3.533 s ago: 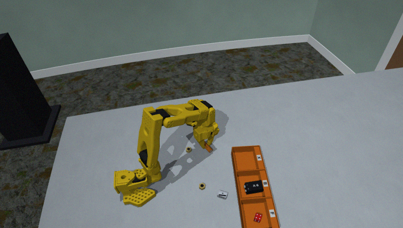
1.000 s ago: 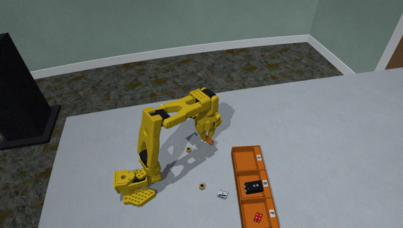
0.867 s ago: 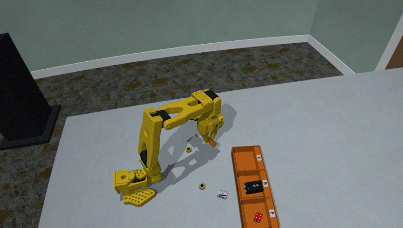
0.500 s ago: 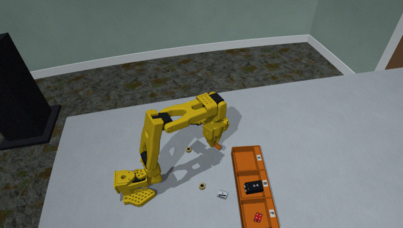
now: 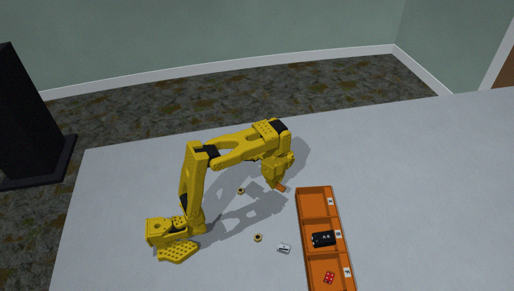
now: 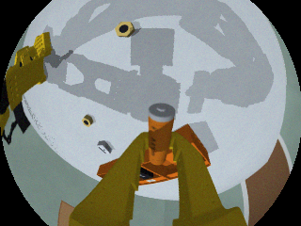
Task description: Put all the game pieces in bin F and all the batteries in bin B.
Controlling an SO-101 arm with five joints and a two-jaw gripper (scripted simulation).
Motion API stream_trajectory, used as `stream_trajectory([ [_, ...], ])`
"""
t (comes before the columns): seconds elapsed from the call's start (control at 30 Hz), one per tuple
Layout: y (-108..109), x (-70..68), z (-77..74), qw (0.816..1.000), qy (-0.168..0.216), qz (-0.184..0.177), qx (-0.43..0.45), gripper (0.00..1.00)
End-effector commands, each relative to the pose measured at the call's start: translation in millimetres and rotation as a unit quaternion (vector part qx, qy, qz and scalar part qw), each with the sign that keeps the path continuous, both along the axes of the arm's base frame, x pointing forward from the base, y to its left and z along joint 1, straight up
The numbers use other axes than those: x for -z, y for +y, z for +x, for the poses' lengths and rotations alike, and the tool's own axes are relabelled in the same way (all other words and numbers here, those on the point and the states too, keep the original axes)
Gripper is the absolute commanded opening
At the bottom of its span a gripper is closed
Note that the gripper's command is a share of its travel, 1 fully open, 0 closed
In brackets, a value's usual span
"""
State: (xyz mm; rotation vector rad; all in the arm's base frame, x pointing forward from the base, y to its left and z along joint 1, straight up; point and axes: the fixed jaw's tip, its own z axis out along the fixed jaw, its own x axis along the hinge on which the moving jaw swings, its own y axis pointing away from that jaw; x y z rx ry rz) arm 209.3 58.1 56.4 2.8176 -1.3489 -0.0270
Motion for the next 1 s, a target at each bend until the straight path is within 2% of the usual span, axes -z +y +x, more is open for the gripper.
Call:
stream_trajectory([
  [0.0,-5,-14.1,9.0,0.999,-0.034,0.01,-0.01,0.0],
  [0.57,-40,-21.5,25.4,0.994,-0.054,0.005,-0.1,0.0],
  [0.97,-43,-22.1,26.8,0.993,-0.056,0.005,-0.108,0.0],
])
